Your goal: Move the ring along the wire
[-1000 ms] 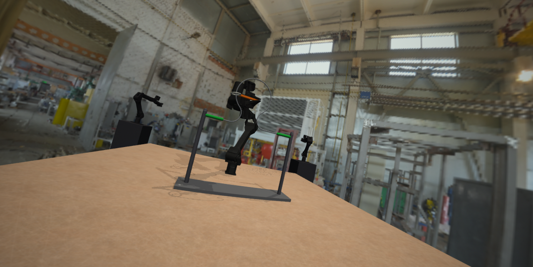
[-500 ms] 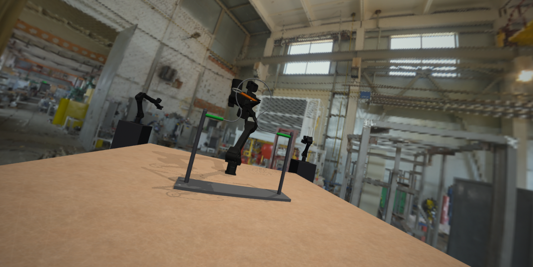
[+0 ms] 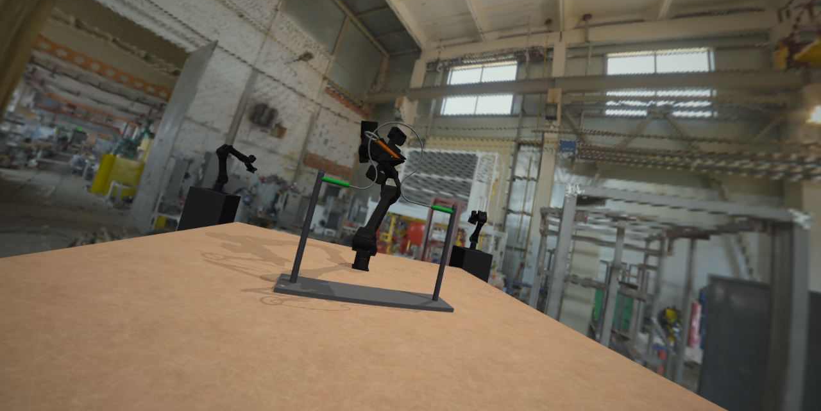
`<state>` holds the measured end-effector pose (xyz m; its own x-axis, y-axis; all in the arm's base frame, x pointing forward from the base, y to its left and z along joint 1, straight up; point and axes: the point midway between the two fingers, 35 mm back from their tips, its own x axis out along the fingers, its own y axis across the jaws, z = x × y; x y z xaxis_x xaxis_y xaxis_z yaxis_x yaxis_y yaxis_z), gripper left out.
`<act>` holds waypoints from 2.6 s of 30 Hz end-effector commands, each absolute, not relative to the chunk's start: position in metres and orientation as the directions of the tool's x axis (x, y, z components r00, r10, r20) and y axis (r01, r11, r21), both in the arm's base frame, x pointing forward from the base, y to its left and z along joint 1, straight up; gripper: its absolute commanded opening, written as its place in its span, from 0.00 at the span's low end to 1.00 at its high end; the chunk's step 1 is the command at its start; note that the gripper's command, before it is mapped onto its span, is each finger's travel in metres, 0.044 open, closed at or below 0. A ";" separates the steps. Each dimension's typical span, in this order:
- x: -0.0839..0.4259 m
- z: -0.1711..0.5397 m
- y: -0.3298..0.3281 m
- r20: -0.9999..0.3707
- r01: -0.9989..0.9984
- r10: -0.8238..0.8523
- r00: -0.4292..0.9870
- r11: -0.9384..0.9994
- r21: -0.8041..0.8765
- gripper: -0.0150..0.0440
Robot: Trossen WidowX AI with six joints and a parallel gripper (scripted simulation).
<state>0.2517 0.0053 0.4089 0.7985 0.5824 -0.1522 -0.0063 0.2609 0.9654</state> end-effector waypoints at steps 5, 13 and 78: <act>0.252 0.408 0.005 -0.205 -0.018 0.562 0.801 0.366 0.931 0.00; 0.252 0.406 0.004 -0.254 -0.023 0.536 0.805 0.457 0.889 0.00; 0.254 0.394 -0.009 -0.496 -0.024 0.162 0.853 0.962 0.273 0.00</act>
